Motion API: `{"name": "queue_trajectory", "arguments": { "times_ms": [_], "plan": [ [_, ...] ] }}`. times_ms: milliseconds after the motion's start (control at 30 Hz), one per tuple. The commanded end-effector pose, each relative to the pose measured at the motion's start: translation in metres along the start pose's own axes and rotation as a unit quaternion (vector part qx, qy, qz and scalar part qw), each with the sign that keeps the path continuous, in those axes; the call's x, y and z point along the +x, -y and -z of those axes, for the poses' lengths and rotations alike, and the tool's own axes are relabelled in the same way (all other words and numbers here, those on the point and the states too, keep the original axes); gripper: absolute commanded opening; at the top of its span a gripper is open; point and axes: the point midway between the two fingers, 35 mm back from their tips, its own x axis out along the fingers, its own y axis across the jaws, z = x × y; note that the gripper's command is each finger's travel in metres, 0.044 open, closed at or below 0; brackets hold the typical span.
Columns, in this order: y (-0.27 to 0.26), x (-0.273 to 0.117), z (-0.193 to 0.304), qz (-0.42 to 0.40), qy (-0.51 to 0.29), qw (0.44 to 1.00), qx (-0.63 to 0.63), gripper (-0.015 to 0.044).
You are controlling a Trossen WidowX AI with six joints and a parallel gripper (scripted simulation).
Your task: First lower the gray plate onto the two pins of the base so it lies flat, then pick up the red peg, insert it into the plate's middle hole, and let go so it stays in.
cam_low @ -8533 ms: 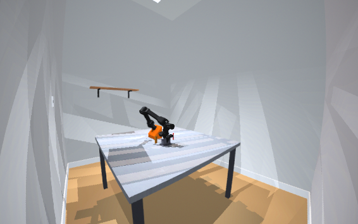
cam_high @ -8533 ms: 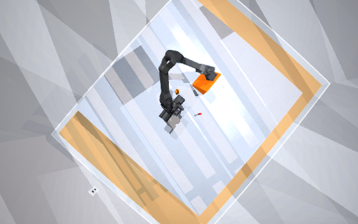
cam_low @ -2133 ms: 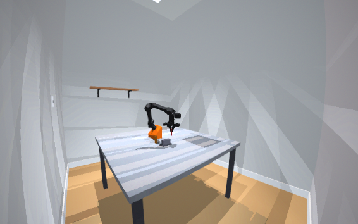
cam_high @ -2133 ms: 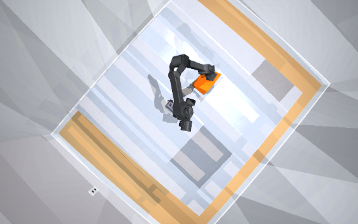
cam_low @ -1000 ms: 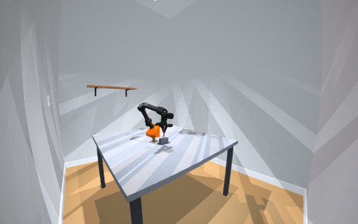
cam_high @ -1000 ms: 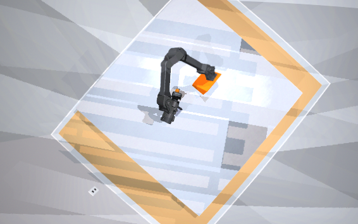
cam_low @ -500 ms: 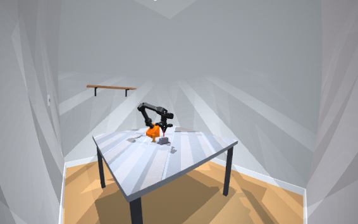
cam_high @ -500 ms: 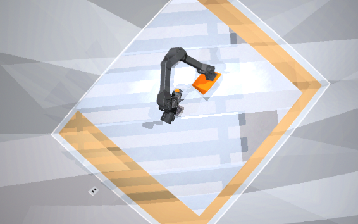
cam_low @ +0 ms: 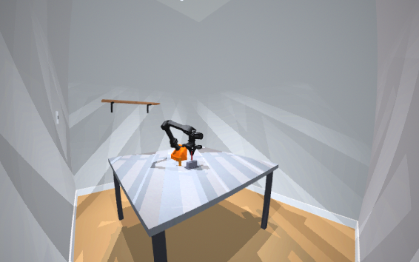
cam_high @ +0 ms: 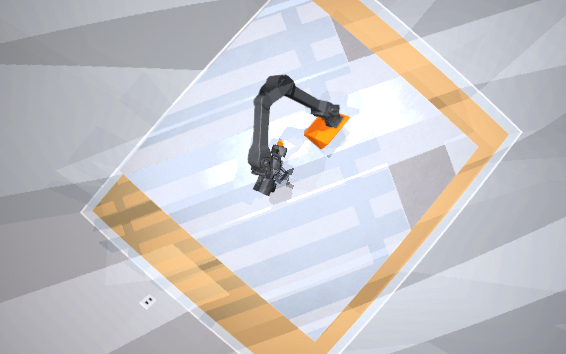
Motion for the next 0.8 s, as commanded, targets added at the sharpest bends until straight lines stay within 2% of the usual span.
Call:
{"name": "queue_trajectory", "arguments": {
  "times_ms": [0,767],
  "plan": [
    [0.0008,0.0053,-0.0010,0.001,0.002,1.000,-0.002,0.0000],
    [0.0010,0.0134,-0.0017,0.001,0.001,1.000,-0.001,0.0000]
  ]
}}
